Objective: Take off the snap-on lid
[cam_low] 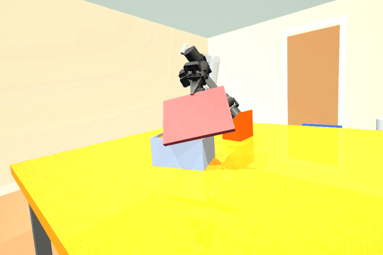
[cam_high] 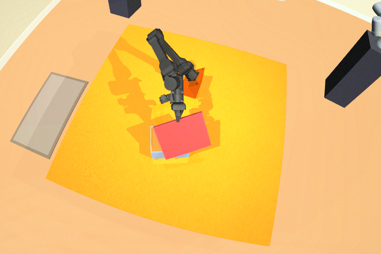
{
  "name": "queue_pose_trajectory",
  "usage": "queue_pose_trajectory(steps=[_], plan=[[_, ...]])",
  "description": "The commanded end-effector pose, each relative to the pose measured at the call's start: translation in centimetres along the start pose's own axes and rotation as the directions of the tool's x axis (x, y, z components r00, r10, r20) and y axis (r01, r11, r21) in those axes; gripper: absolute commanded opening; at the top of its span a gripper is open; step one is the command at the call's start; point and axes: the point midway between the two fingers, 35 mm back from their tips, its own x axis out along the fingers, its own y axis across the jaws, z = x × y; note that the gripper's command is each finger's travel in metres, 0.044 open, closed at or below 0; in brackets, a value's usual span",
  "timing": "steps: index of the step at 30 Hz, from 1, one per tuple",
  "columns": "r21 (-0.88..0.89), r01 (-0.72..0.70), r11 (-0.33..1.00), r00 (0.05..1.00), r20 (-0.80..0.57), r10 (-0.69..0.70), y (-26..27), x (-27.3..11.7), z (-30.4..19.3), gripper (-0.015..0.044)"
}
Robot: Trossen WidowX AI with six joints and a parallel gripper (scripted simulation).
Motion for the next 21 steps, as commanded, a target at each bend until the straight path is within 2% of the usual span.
queue_pose_trajectory(steps=[1, 21], plan=[[0.006, -0.003, 1.000, 1.000, 0.000, 0.003, 0.0, -0.1, -0.8, 0.0000], [0.007, -0.003, 1.000, 1.000, -0.002, 0.003, -0.2, -0.4, -4.8, 0.0000]])
